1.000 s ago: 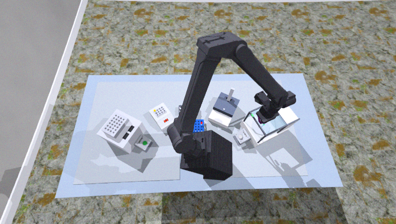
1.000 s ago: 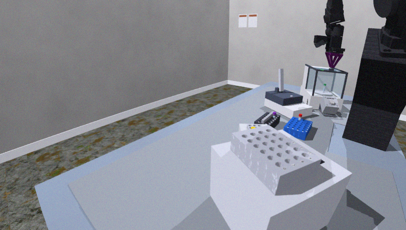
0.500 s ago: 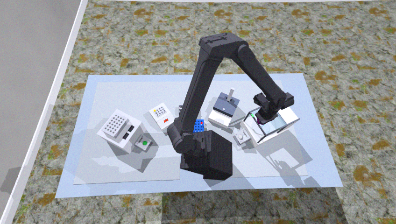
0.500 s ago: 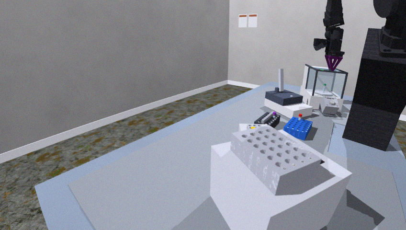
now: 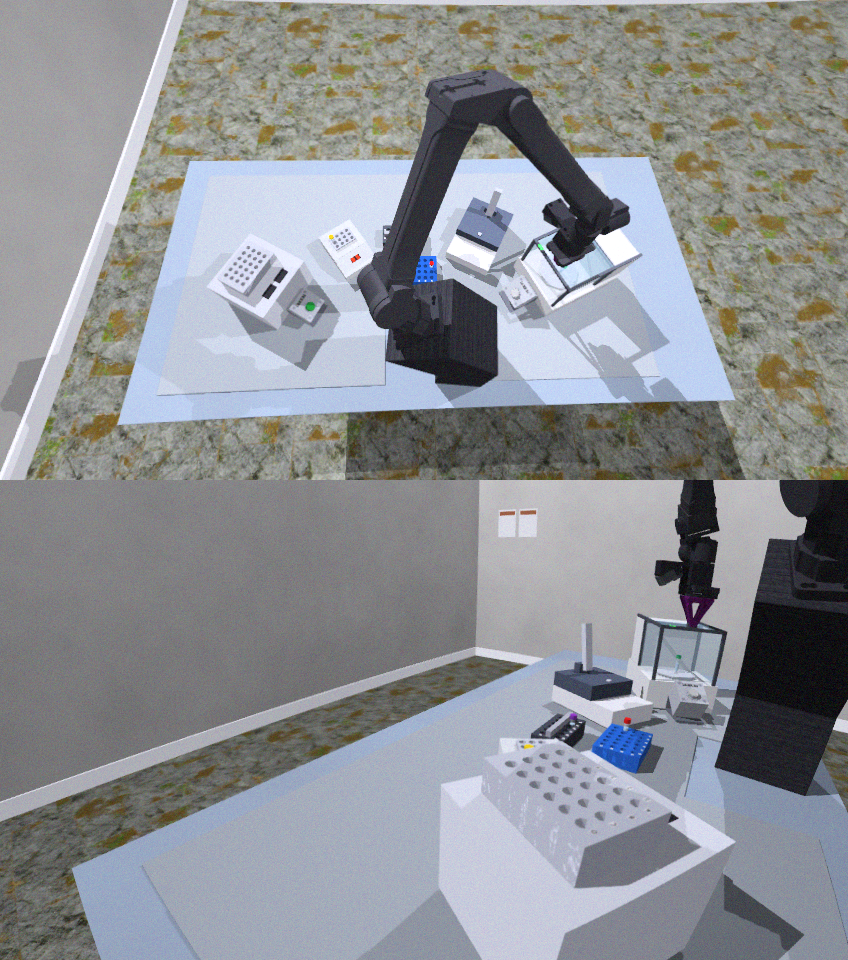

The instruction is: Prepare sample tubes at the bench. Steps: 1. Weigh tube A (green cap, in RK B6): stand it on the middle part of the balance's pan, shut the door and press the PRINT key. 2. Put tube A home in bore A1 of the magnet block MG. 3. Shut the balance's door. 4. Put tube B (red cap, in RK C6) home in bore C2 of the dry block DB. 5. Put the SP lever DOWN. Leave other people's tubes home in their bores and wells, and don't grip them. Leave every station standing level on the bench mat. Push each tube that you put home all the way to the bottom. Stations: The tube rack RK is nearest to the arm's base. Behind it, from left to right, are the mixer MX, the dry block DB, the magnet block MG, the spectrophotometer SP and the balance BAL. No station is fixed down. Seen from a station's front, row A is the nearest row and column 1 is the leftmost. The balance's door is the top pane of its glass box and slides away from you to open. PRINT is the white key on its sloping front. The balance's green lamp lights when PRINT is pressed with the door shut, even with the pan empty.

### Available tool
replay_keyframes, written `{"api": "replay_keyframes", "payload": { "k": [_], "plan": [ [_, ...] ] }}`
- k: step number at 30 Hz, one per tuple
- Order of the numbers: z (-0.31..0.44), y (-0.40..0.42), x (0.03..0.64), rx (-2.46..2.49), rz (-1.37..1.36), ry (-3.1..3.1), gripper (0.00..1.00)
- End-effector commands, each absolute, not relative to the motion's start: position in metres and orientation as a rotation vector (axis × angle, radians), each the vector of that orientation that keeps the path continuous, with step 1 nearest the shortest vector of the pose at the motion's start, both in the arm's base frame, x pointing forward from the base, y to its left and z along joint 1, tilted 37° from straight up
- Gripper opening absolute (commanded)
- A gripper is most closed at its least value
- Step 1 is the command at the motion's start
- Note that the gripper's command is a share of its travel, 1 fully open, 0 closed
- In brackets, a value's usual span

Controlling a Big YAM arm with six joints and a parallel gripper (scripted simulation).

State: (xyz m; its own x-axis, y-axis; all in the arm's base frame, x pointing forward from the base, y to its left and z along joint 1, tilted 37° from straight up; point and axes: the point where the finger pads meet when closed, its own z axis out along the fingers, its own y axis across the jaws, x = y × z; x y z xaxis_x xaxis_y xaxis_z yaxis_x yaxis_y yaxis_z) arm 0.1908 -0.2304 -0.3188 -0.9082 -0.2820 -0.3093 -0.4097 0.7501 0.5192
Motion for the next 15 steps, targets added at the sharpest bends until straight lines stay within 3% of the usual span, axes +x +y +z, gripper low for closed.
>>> {"api": "replay_keyframes", "payload": {
  "k": [1, 15],
  "plan": [
    [-0.3195, -0.2413, 0.1972, -0.544, 0.85, 2.743, 0.06],
    [-0.3294, -0.244, 0.2044, -0.547, 0.874, 2.746, 0.06]
  ]
}}
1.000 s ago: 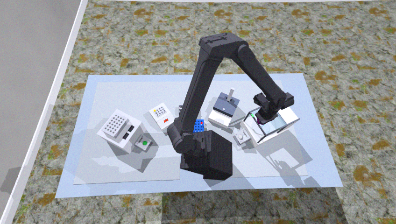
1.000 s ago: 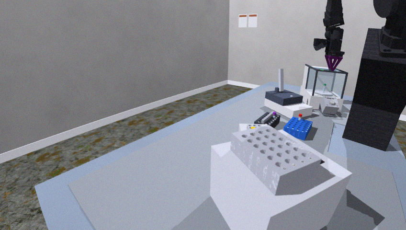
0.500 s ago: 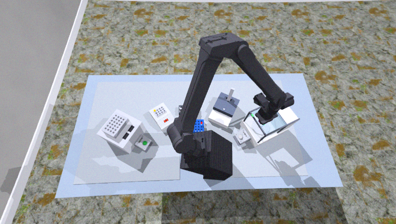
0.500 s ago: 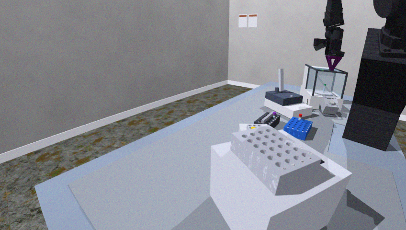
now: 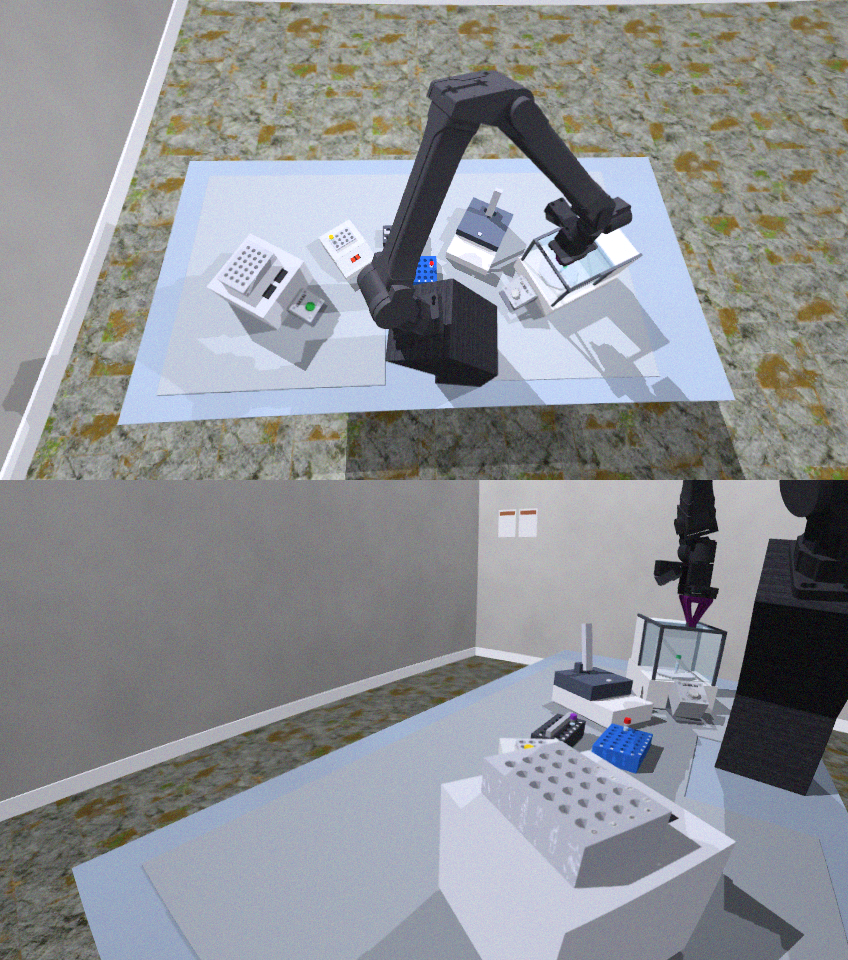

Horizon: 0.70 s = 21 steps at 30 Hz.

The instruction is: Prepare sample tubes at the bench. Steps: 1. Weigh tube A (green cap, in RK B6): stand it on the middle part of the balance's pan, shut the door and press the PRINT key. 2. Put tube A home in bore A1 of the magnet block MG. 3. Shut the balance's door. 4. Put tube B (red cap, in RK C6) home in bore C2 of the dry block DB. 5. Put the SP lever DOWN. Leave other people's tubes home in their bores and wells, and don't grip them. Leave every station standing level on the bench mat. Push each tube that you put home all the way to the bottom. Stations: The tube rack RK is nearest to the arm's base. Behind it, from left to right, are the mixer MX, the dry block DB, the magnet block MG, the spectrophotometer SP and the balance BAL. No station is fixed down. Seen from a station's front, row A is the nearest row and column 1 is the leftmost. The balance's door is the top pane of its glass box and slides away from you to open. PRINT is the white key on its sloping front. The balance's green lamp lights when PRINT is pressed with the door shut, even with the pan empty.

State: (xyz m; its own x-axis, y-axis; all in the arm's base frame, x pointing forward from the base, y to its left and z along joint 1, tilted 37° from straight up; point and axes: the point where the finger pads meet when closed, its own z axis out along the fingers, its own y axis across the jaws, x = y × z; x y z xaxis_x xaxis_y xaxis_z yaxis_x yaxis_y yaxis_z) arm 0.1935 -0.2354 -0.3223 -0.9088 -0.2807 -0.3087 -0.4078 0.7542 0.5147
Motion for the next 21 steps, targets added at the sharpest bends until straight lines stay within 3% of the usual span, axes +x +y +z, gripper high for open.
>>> {"api": "replay_keyframes", "payload": {
  "k": [1, 21],
  "plan": [
    [-0.33, -0.245, 0.205, -0.547, 0.874, 2.746, 0.06],
    [-0.339, -0.259, 0.212, -0.547, 0.872, 2.746, 0.06]
  ]
}}
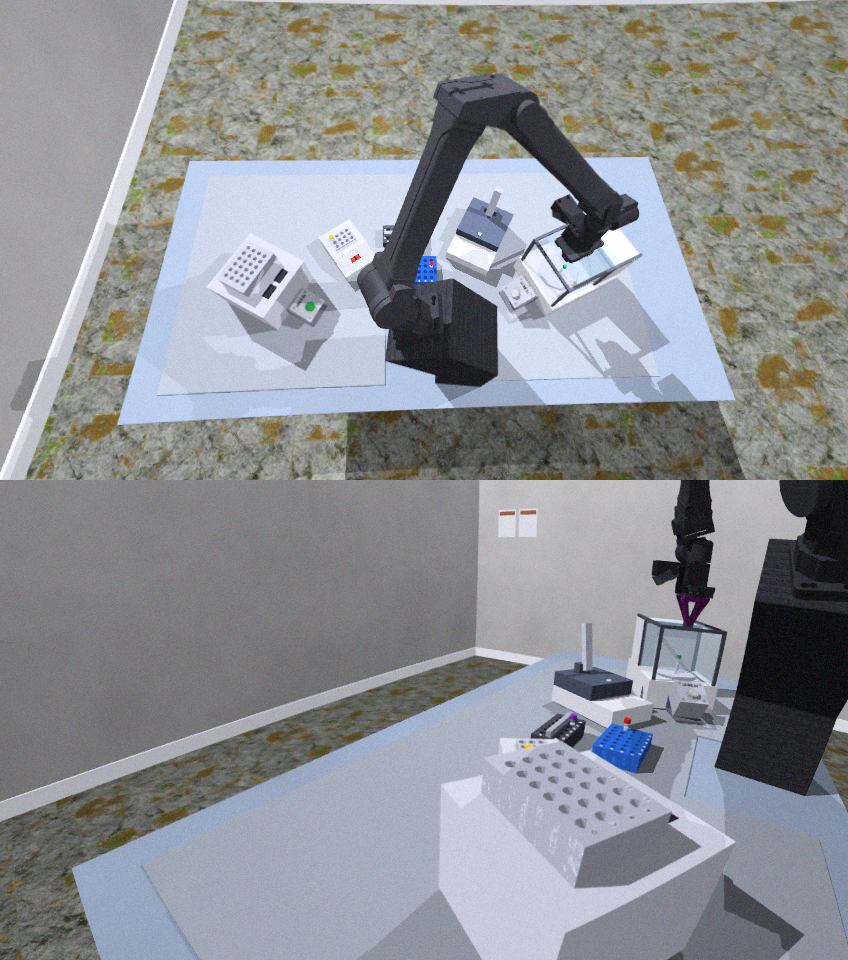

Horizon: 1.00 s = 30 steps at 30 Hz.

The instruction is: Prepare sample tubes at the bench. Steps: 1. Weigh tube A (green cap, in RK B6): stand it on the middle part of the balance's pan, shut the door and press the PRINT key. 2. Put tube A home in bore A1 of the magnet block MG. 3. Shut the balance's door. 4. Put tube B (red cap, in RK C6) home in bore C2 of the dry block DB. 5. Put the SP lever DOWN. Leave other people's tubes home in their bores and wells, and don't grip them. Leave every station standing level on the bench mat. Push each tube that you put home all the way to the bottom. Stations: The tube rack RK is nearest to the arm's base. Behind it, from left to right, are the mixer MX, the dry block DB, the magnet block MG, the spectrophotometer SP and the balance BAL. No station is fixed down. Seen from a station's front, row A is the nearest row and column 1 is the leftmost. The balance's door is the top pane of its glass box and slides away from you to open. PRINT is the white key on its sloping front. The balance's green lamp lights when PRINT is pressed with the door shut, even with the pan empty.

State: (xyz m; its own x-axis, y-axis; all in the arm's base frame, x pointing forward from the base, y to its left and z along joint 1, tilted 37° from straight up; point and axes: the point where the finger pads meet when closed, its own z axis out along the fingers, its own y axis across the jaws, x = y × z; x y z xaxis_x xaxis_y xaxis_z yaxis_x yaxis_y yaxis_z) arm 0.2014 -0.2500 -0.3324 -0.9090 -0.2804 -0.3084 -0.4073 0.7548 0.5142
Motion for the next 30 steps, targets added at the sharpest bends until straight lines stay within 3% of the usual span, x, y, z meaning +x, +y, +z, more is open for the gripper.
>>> {"api": "replay_keyframes", "payload": {
  "k": [1, 30],
  "plan": [
    [-0.34, -0.259, 0.213, -0.547, 0.872, 2.746, 0.06],
    [-0.353, -0.279, 0.224, -0.548, 0.87, 2.746, 0.06]
  ]
}}
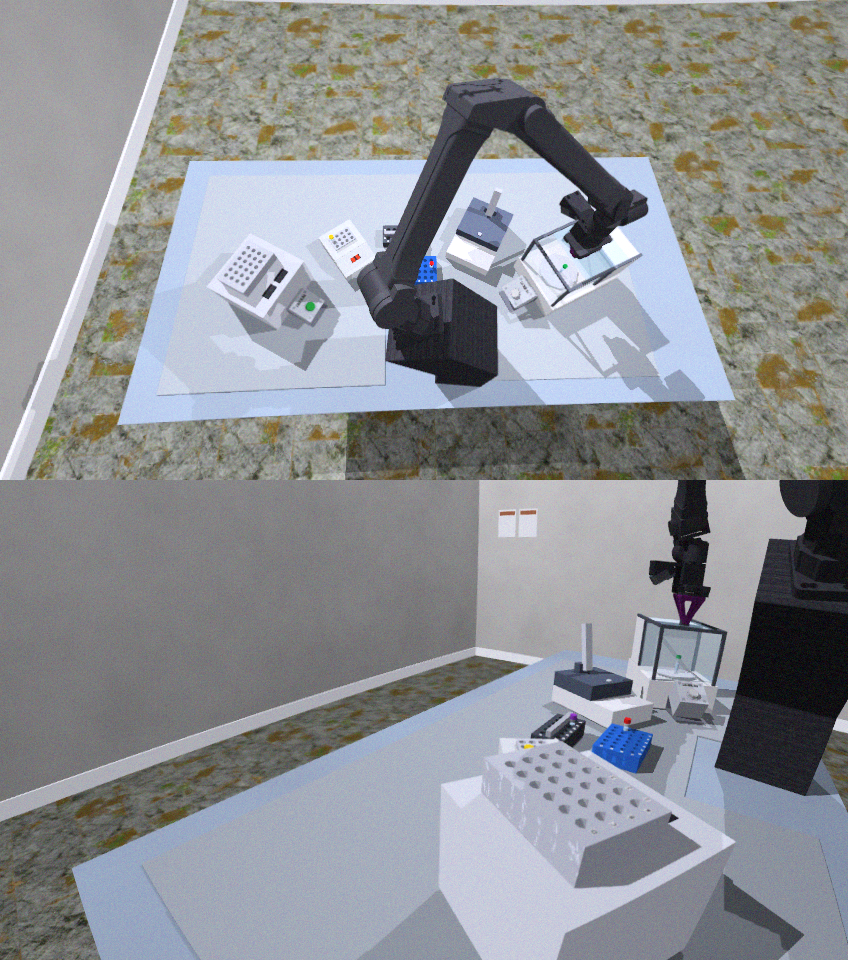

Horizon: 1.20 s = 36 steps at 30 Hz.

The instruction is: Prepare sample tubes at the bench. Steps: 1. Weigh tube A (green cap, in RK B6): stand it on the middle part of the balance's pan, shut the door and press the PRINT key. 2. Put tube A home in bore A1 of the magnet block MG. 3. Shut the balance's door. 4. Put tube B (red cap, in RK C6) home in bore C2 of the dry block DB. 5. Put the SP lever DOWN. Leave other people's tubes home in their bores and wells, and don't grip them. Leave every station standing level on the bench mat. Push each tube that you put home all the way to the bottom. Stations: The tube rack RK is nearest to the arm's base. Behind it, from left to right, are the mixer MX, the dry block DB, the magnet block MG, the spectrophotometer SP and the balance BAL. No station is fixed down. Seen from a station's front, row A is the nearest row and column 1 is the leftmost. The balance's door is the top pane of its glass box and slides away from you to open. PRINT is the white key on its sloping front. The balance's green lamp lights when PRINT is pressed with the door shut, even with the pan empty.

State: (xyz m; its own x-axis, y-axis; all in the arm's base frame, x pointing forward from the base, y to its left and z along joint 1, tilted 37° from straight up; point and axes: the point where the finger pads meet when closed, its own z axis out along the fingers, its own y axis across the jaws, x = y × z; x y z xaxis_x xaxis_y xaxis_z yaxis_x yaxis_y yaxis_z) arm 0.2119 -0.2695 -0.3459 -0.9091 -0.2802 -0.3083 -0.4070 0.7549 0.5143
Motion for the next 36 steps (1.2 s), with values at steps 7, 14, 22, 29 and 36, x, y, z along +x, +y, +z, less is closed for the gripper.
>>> {"api": "replay_keyframes", "payload": {
  "k": [7, 14, 22, 29, 36],
  "plan": [
    [-0.355, -0.282, 0.226, -0.548, 0.87, 2.746, 0.06],
    [-0.359, -0.288, 0.229, -0.548, 0.869, 2.746, 0.06],
    [-0.363, -0.294, 0.232, -0.548, 0.869, 2.746, 0.06],
    [-0.365, -0.298, 0.234, -0.548, 0.868, 2.746, 0.06],
    [-0.369, -0.303, 0.237, -0.548, 0.868, 2.746, 0.06]
  ]
}}
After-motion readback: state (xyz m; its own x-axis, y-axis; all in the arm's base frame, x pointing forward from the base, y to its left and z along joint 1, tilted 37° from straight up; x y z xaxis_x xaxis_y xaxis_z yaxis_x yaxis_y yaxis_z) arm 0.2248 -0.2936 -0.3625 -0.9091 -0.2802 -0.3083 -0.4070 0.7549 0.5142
